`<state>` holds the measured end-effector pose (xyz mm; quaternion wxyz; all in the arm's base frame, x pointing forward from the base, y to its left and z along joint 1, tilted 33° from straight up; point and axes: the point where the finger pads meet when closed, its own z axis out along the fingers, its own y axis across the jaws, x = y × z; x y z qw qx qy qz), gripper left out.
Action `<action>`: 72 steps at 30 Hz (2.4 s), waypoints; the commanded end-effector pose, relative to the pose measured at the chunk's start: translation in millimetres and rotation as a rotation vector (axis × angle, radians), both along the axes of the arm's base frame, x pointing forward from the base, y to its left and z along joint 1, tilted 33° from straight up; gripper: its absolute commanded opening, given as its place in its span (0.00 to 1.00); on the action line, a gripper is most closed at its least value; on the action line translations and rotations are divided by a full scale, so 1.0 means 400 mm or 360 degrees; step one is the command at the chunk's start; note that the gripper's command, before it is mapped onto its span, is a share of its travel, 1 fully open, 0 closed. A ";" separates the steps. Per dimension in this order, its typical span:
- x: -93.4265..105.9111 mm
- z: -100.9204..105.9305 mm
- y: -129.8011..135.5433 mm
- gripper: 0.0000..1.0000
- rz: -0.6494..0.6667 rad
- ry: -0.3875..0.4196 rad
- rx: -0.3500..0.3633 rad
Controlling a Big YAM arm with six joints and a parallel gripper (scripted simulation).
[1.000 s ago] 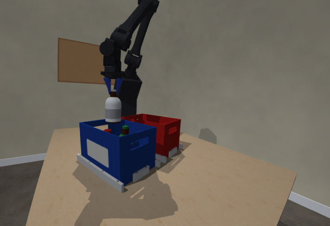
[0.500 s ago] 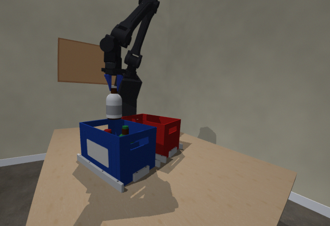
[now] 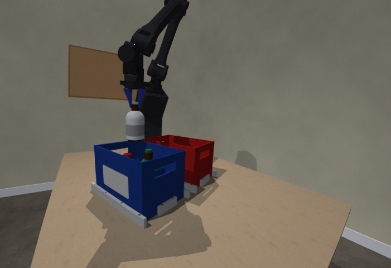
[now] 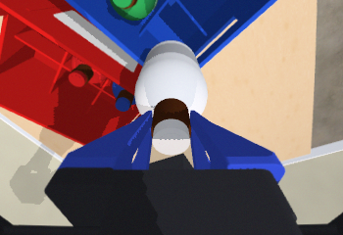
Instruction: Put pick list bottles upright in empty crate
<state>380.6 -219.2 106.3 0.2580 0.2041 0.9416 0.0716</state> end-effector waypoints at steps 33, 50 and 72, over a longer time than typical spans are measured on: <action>0.039 0.127 -0.066 0.00 -0.0019 -0.0123 -0.0097; 0.069 0.136 -0.009 0.00 -0.0005 -0.0122 -0.0083; 0.093 0.160 0.056 0.00 -0.0035 -0.0121 -0.0076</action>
